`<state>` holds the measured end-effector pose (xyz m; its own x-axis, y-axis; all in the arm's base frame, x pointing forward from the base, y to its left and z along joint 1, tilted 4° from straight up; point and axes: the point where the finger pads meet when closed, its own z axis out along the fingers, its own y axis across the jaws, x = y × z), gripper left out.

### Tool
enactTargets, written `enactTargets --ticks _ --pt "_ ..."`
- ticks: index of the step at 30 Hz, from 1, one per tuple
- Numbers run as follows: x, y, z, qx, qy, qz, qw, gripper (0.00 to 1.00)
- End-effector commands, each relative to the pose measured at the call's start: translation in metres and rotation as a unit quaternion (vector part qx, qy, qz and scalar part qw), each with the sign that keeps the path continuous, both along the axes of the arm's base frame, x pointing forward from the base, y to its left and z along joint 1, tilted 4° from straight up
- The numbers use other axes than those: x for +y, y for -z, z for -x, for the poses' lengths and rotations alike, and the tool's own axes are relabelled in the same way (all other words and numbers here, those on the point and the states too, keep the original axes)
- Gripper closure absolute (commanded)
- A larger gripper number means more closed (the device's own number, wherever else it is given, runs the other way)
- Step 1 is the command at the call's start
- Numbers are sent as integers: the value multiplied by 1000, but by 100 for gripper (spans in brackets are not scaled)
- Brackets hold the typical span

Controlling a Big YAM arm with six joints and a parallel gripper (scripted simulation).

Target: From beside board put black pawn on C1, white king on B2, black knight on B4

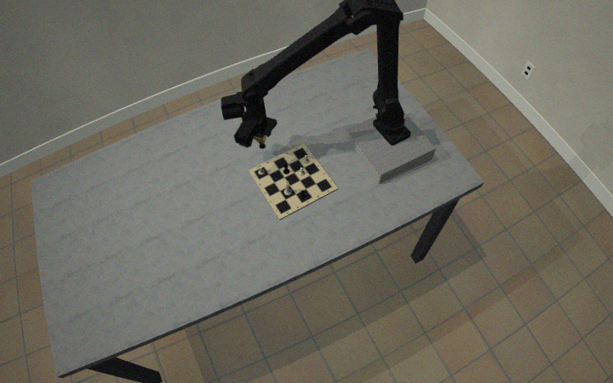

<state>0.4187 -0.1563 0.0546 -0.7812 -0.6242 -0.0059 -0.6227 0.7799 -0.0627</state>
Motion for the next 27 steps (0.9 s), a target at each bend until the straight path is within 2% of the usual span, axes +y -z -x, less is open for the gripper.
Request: enactTargets --ticks 1,4,5,7,9,11,20,23,27 --pt "-2 -63 -25 -45 -4 13 999 100" --pt "-1 -68 -24 -45 -4 13 999 100" --pt "-1 -58 -23 -30 -3 8 1000 100" --pt "6 -40 -2 -1 -2 -2 1000 100" --pt "5 -45 -1 -4 -1 -1 1000 100" --pt "0 -60 -17 -24 -1 6 1000 100" --pt "4 -59 -17 -28 2 6 1000 100" --pt "19 -59 -6 -26 36 3 999 100" --pt "54 -59 -5 -30 140 -4 990 100"
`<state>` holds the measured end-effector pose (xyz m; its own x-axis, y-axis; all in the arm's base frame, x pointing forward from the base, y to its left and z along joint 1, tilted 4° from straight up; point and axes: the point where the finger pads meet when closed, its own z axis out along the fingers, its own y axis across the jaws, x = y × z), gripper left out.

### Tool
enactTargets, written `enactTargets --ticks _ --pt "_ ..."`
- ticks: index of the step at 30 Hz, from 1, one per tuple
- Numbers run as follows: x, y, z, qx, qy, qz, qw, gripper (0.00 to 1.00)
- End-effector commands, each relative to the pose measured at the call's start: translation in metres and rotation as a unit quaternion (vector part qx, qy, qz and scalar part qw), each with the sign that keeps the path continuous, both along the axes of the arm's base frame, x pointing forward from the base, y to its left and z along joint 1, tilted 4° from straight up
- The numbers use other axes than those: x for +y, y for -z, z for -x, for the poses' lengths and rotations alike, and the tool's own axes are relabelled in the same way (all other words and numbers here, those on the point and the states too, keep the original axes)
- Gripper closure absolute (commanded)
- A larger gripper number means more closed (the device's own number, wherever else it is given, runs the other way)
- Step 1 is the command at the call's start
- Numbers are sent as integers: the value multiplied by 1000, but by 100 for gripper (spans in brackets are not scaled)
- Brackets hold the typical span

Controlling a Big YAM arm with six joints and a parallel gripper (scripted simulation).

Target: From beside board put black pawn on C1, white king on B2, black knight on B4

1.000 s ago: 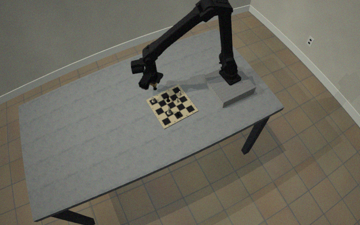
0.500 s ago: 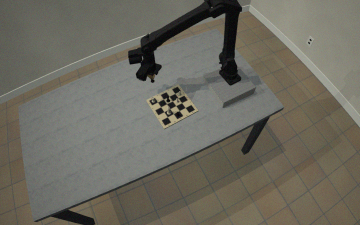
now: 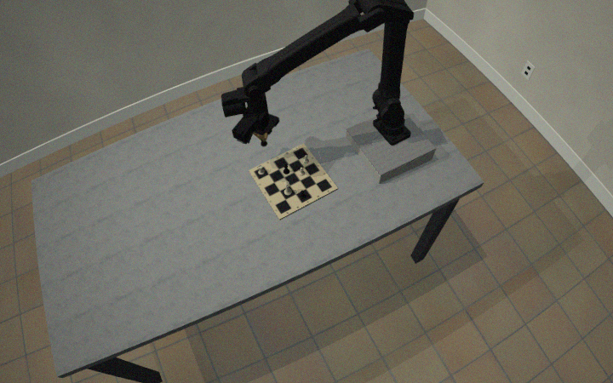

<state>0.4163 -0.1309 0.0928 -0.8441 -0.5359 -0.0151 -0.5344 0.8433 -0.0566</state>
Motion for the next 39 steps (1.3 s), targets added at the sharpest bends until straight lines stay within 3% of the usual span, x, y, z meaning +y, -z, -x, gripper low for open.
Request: enactTargets --ticks 1,7,11,27,39 --pt "38 -21 -7 -29 117 0 993 100" --pt "81 -20 -1 -31 232 -10 972 100" --pt "73 -31 -10 -48 267 -12 962 100" --pt "81 -12 -8 -32 259 -10 965 100" --pt "75 33 -5 -24 263 -9 964 100"
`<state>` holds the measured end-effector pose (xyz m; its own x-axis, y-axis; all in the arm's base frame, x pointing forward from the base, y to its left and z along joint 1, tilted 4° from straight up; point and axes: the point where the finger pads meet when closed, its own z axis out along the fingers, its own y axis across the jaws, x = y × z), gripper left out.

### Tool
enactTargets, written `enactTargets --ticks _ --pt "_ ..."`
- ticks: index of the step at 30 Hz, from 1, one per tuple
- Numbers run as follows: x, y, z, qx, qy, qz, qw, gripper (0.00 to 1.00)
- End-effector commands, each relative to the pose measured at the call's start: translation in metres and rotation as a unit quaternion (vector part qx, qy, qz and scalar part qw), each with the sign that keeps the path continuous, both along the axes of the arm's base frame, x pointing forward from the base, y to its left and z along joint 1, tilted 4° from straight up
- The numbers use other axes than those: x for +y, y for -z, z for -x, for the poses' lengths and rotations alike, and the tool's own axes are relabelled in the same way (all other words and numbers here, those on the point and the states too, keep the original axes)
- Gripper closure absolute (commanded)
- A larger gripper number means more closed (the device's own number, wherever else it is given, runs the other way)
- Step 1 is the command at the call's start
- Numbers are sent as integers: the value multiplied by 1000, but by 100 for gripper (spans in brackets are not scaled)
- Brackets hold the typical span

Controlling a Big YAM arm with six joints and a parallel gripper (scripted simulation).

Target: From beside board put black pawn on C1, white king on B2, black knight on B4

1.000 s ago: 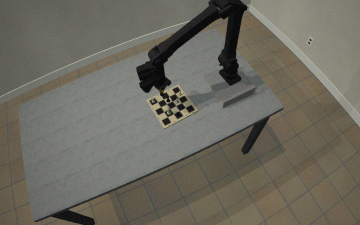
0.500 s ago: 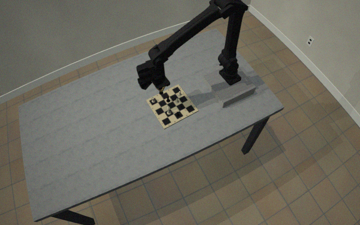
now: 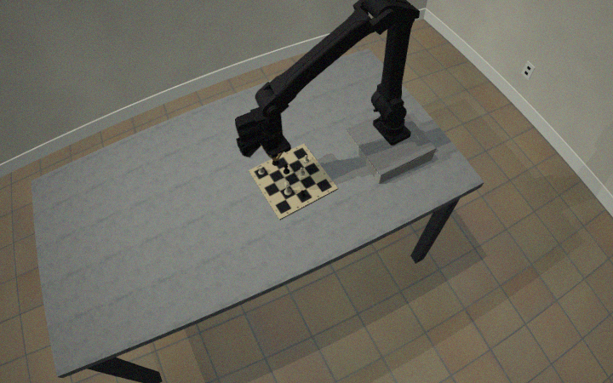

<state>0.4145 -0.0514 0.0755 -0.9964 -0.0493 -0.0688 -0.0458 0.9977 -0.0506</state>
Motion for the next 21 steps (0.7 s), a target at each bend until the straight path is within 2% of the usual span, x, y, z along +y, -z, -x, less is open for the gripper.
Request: enactTargets --ticks 1,3,5,6,7,13,14,17,21 --pt "-5 21 -7 1 9 1 1000 100" --pt "-7 31 -7 1 9 1 1000 100" --pt "-7 31 -7 1 9 1 1000 100" --pt "-8 24 -23 -16 7 3 1000 100" --pt "-7 40 -8 0 7 2 1000 100" --pt "-7 64 -9 1 4 2 1000 100" --pt "-8 61 -17 -7 3 3 1000 100" --pt "-8 71 -9 2 3 2 1000 100" --pt "-9 68 -18 -7 2 3 1000 100"
